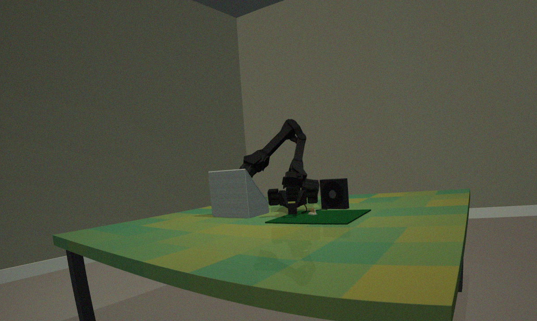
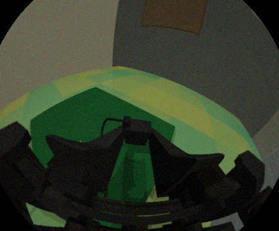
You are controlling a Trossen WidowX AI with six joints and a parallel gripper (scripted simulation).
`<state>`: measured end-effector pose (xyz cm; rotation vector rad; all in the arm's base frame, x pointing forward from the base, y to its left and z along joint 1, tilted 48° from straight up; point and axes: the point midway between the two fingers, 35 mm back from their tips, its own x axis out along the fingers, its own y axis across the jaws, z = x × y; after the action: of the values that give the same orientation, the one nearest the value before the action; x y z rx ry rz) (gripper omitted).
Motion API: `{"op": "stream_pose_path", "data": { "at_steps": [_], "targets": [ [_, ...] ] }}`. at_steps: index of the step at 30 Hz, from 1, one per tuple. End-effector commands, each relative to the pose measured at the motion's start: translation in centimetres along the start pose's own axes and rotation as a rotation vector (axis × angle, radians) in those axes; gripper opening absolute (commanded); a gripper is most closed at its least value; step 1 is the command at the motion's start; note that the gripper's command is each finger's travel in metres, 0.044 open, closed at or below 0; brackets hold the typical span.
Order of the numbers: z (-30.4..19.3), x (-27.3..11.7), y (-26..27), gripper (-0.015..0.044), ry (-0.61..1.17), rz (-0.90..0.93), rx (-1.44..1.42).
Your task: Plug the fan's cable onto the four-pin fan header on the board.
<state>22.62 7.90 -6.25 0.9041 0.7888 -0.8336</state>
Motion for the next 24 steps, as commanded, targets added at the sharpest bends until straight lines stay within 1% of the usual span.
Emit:
{"op": "stream_pose_path", "data": {
  "at_steps": [1, 11, 24],
  "targets": [
    [-0.25, 0.2, 0.04, 0.0, -0.007, -0.001, 0.001],
    [-1.08, 0.51, 0.06, 0.0, -0.007, -0.001, 0.001],
    [-0.89, 0.35, 0.01, 0.0, 0.0, 0.0, 0.0]
  ]
}}
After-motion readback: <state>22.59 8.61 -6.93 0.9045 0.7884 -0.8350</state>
